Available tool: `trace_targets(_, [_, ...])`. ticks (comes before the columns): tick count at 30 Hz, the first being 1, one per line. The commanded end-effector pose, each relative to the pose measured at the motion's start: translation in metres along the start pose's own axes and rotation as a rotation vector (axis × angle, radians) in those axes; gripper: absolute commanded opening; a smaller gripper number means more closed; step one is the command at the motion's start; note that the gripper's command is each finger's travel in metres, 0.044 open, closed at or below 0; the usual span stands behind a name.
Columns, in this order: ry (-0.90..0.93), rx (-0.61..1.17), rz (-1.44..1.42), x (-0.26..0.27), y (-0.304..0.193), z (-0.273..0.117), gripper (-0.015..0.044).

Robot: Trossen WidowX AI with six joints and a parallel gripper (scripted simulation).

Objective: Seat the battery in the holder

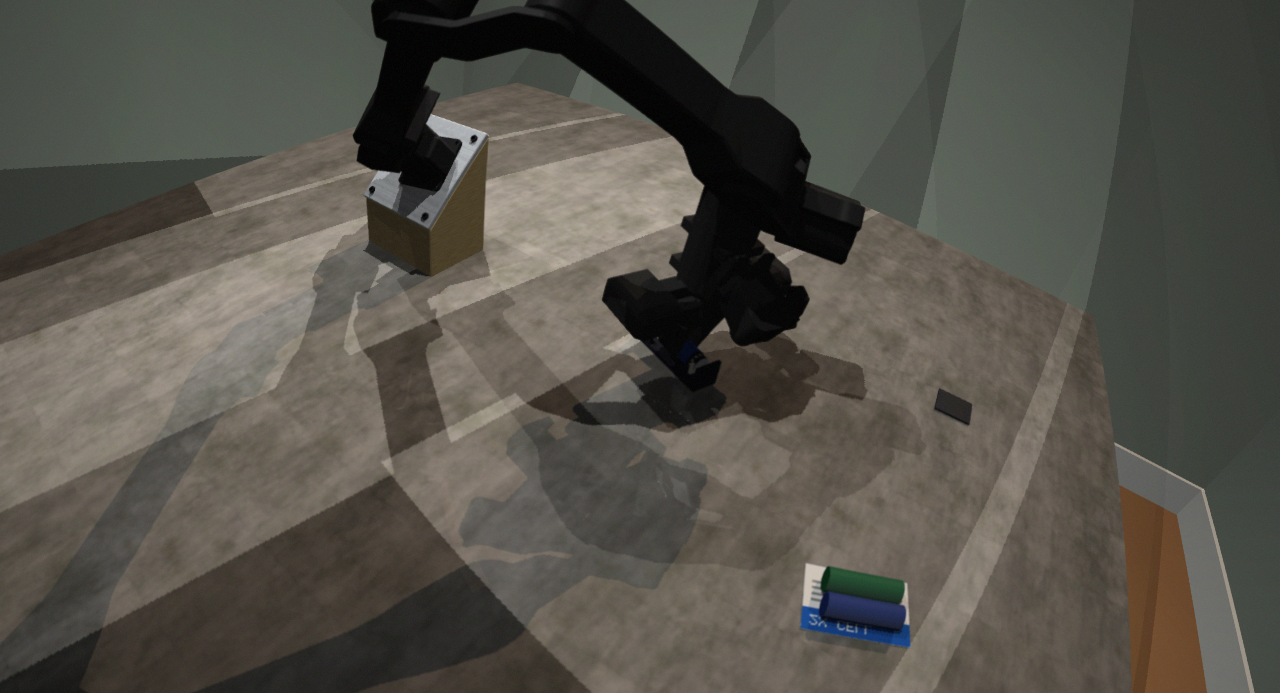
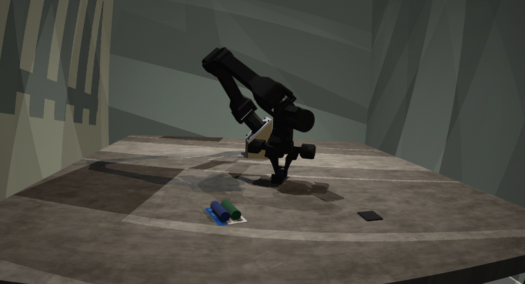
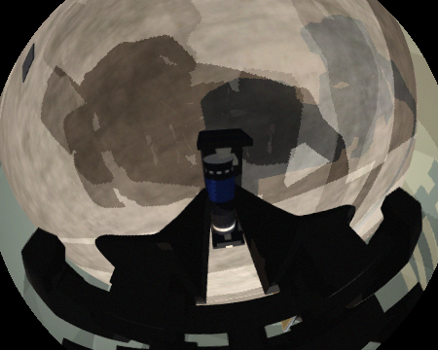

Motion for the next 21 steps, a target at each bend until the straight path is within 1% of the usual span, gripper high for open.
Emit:
trace_targets(1, [0.0,-0.027,0.008,-0.002,-0.001,0.002,0.0059])
trace_targets(21, [0.021,-0.1,0.009,-0.005,-0.011,0.003,0.0059])
Point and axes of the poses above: the point midway between the two fingers, 35 mm back from their tips, its own z axis out along the fingers, its own x axis across the jaws, y = z × x, the point moved 9 cm from there along -z, back along the fingers, and after that the axes turned 9 degrees about z, right-handed, at the moved point
